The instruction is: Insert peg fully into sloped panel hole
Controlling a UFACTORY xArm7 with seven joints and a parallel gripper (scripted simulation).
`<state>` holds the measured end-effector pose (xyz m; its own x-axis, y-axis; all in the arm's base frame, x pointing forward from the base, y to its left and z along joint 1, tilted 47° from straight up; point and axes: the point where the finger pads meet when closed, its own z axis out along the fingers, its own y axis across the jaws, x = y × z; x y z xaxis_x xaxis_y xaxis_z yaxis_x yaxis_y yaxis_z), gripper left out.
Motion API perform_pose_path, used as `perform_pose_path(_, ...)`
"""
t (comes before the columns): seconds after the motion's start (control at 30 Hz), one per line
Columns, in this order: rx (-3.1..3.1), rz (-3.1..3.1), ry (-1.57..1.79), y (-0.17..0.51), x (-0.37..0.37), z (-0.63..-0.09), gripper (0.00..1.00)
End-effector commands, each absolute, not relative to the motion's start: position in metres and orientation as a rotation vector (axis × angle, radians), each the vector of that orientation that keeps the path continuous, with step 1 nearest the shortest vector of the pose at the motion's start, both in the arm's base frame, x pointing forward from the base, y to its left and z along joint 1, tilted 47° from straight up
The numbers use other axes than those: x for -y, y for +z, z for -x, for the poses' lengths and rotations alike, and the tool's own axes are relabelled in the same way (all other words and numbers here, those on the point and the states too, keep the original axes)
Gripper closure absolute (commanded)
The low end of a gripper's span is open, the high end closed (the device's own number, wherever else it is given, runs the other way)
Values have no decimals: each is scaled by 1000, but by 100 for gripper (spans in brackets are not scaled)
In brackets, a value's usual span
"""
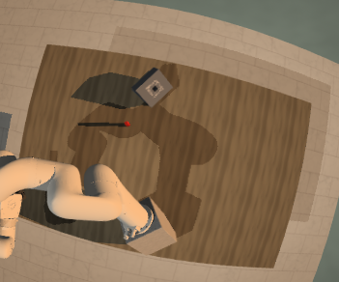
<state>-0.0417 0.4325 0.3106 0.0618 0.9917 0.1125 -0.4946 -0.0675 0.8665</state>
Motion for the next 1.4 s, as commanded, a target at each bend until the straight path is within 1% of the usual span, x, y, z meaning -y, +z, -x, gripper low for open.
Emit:
perform_pose_path(0.0, -707, -997, 1340, 339, -433, -6, 0)
perform_pose_path(0.03, -703, -1014, 1323, 345, -432, -17, 0)
perform_pose_path(0.1, -703, -1014, 1323, 345, -432, -17, 0)
perform_pose_path(0.33, -674, -1133, 1198, 380, -411, -96, 0)
perform_pose_path(0.6, -644, -1274, 1050, 408, -366, -183, 0)
perform_pose_path(0.67, -644, -1274, 1050, 408, -366, -183, 0)
perform_pose_path(1.1, -609, -1523, 814, 422, -257, -298, 0)
perform_pose_path(1.17, -605, -1563, 779, 420, -238, -311, 0)
perform_pose_path(1.23, -605, -1563, 779, 420, -238, -311, 0)
perform_pose_path(1.37, -598, -1646, 712, 414, -198, -335, 0)
